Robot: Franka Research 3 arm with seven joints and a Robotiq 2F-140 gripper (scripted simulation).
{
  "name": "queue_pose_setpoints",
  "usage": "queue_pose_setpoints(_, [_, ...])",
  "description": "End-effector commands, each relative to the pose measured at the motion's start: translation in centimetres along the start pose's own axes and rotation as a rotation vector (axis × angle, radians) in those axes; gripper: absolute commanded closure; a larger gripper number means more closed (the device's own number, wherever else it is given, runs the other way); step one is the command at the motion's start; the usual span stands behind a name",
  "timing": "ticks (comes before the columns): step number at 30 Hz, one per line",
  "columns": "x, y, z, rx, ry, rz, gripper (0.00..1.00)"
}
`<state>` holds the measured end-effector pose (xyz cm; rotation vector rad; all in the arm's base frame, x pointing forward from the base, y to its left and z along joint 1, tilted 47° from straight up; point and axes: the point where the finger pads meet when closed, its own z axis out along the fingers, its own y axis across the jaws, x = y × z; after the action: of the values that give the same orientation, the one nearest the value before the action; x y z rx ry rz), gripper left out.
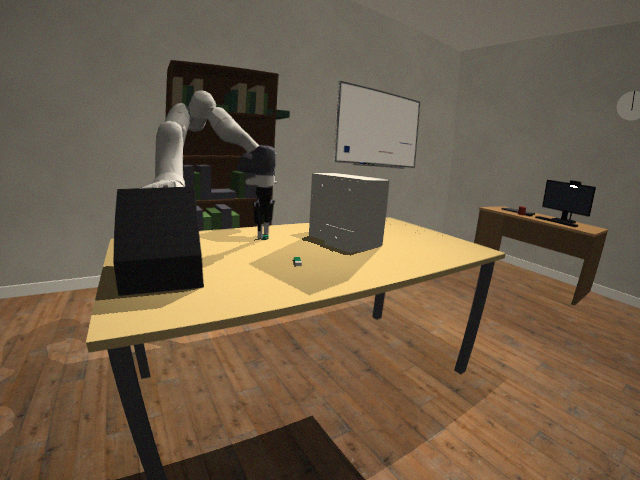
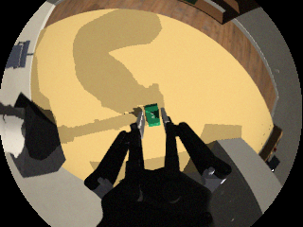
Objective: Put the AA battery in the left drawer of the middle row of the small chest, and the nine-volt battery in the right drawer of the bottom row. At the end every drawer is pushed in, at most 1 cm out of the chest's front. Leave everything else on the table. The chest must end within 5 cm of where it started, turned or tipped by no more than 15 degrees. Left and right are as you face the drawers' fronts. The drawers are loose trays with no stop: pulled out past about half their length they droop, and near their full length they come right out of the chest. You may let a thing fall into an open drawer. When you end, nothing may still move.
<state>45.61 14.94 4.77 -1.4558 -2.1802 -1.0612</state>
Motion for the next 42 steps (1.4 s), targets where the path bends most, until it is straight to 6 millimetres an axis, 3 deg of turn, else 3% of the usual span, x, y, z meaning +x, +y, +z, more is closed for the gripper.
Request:
queue_pose_setpoints(1, [-0.17,0.18,0.49,-0.004,-0.007,-0.013,0.74])
queue_pose_setpoints(24, [-0.17,0.18,0.57,-0.004,-0.007,-0.013,0.74])
queue_pose_setpoints(25, [-0.17,0.18,0.57,-0.004,-0.007,-0.013,0.86])
queue_pose_setpoints(42, [-0.17,0.18,0.57,-0.004,-0.007,-0.013,0.86])
